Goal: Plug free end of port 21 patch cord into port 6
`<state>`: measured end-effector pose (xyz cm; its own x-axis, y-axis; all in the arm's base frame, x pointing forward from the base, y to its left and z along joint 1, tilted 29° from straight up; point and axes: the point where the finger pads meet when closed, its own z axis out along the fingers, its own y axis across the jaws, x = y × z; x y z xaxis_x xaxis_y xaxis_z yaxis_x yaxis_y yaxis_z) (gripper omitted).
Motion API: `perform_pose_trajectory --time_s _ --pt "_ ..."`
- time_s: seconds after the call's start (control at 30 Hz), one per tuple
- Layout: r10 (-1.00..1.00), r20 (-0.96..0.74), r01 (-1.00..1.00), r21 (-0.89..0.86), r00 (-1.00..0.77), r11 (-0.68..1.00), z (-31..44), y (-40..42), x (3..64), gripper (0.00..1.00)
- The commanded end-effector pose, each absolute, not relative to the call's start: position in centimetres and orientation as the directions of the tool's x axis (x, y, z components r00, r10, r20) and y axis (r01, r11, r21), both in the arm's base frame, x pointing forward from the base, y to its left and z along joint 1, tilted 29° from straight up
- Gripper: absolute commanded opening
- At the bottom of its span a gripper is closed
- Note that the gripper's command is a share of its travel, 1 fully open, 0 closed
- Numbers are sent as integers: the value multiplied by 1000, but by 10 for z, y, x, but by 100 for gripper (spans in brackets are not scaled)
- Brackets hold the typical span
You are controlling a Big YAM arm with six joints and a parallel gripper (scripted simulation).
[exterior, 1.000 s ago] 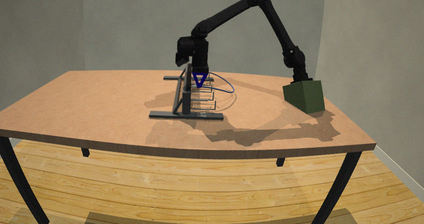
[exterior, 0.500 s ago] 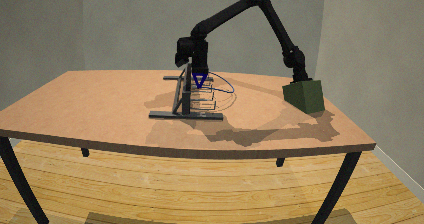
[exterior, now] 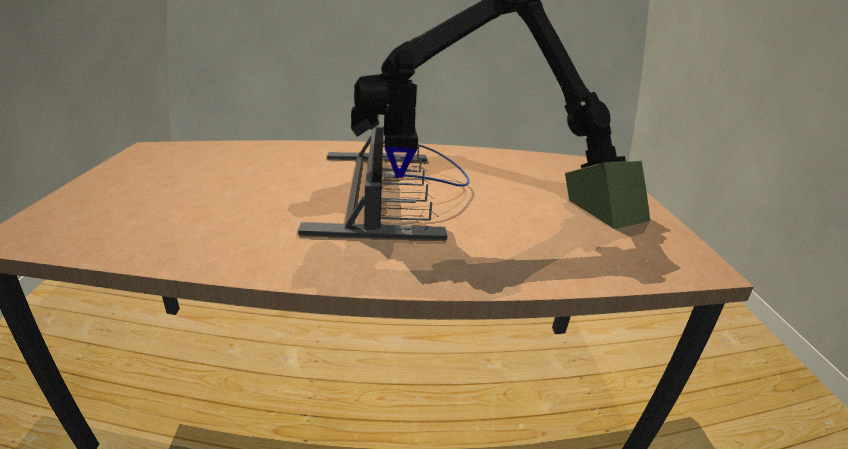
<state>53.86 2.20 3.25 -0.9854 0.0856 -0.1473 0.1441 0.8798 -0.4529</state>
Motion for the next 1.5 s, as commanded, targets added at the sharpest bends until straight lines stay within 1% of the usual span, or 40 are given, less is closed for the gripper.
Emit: perform_pose_trajectory --time_s 0.0,0.8,1.2,1.47 --pt "74 -164 141 -451 -984 881 40 25 554 0" --pt "77 -157 141 -454 -985 880 38 23 551 0" --pt "83 -173 153 -448 -981 881 44 21 560 0" --pt "85 -159 149 -453 -984 879 38 18 553 0"
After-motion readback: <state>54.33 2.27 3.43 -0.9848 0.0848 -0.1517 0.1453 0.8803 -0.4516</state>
